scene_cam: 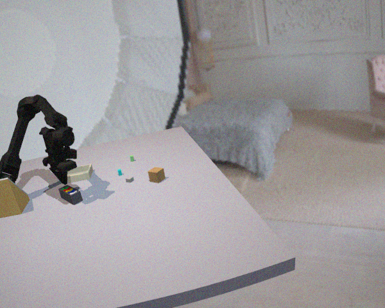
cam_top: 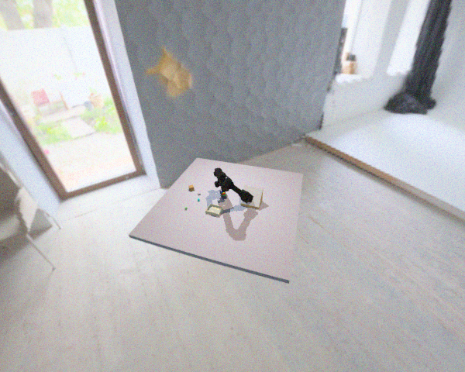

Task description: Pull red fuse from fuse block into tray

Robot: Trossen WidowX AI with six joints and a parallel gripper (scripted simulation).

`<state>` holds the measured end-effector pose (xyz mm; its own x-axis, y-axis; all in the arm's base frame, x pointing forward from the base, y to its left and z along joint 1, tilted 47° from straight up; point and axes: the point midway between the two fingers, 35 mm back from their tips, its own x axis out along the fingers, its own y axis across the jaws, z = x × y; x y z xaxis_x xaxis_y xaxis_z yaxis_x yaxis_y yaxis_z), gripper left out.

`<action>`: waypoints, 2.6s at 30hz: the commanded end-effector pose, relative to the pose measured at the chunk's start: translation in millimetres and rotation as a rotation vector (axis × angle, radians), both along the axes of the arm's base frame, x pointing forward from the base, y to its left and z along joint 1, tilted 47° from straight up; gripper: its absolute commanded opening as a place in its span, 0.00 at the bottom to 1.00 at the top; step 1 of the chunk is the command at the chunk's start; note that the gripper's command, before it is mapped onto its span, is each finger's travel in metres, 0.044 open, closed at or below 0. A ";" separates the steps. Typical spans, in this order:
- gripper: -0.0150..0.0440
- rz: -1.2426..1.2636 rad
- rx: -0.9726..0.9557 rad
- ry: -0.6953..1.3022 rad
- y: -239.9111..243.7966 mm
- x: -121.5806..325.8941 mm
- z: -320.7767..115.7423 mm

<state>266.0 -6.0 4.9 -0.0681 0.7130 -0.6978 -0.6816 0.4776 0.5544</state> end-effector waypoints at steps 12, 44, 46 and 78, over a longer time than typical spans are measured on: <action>0.37 -0.003 0.007 0.006 13.3 -1.5 -9.8; 0.37 -0.003 0.007 0.006 22.6 -2.3 -18.1; 0.37 -0.003 0.007 0.006 22.6 -2.3 -18.1; 0.25 0.001 0.002 0.002 16.1 -1.0 -12.2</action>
<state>264.5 11.8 -8.9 -0.0689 0.7180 -0.6926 -0.6764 0.4767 0.5615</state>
